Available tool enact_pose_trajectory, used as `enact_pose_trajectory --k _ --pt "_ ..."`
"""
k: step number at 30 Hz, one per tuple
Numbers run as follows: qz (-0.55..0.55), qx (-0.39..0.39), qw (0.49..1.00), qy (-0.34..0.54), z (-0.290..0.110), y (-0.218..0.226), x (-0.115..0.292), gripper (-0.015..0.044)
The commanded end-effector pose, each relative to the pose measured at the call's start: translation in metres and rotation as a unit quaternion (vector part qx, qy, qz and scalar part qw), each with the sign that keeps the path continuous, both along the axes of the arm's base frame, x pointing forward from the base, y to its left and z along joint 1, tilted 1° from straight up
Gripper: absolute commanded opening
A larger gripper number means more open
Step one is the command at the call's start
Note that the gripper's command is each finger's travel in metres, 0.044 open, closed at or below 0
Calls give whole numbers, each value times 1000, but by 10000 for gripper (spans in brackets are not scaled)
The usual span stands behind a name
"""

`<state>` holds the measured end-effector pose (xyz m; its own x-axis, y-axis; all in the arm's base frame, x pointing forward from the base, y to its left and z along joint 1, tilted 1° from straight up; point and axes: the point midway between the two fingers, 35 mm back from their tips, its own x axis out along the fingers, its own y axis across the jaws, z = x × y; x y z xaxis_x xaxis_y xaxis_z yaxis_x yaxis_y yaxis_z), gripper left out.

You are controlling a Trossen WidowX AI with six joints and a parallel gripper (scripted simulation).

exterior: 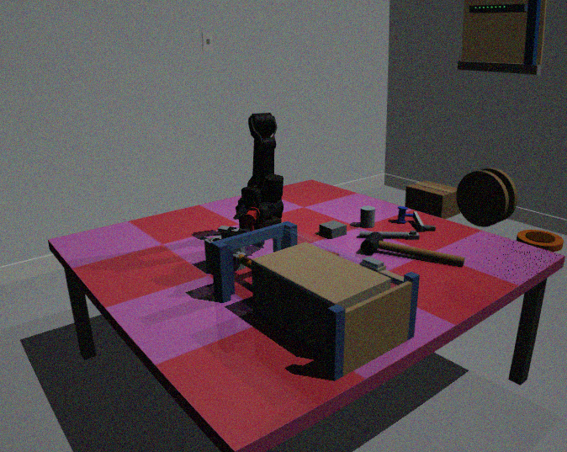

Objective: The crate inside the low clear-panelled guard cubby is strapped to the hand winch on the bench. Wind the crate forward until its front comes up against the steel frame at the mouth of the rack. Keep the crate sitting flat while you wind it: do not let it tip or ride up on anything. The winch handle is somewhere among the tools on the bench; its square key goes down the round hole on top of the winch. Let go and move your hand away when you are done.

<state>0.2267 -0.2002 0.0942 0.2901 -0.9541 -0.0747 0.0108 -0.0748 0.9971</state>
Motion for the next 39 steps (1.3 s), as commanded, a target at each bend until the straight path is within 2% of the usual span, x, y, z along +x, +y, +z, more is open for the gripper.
enact_pose_trajectory --k 1,33,39 --pt "2 -2 1000 -6 3 0 2 240" --pt "0 0 1000 -1 1 0 0 240" --pt "-8 54 998 -11 -20 21 5 240"
